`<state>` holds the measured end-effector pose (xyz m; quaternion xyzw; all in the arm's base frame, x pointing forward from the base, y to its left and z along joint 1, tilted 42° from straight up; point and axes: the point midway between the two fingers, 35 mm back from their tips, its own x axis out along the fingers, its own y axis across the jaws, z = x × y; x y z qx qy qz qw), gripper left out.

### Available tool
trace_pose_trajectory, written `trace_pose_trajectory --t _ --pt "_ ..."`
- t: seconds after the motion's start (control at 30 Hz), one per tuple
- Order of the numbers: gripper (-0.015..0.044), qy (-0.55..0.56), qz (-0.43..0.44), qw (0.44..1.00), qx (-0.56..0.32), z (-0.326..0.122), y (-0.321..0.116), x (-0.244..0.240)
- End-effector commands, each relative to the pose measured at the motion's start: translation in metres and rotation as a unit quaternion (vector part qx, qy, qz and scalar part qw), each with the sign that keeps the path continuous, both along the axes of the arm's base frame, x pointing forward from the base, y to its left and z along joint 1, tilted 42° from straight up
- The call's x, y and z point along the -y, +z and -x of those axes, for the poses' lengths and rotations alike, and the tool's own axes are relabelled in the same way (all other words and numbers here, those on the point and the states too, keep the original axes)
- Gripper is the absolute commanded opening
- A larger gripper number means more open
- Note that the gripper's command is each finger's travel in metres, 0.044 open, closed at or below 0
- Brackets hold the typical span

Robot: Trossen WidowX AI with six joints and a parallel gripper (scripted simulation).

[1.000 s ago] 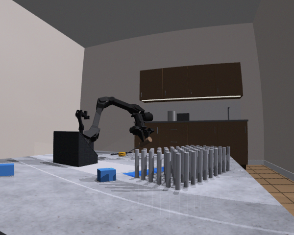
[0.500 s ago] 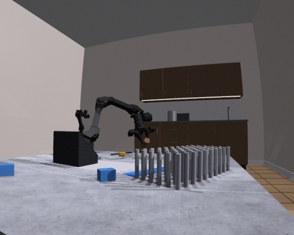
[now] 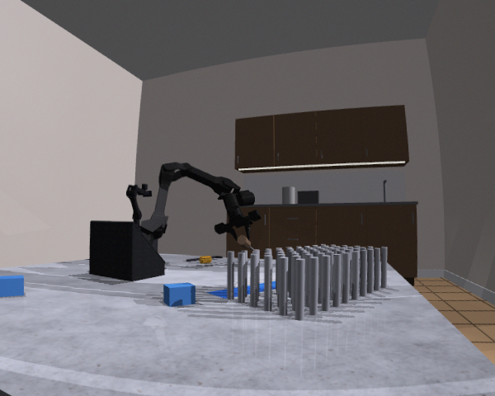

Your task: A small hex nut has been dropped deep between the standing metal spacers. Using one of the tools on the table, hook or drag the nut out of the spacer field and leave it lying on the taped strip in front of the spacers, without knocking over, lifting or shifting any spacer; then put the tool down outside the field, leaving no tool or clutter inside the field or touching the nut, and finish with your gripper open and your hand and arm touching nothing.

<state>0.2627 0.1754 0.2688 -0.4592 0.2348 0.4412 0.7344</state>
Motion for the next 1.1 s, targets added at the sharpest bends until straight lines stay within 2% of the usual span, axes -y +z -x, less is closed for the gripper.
trace_pose_trajectory --t 0.0,0.53,1.07 --pt "0.0000 -0.057 -0.047 0.997 -0.033 0.002 -0.001 -0.002" --pt "0.0000 -0.244 -0.197 0.938 -0.147 0.005 -0.005 -0.008" --pt "0.0000 -0.407 -0.331 0.811 -0.260 0.009 -0.008 -0.014"
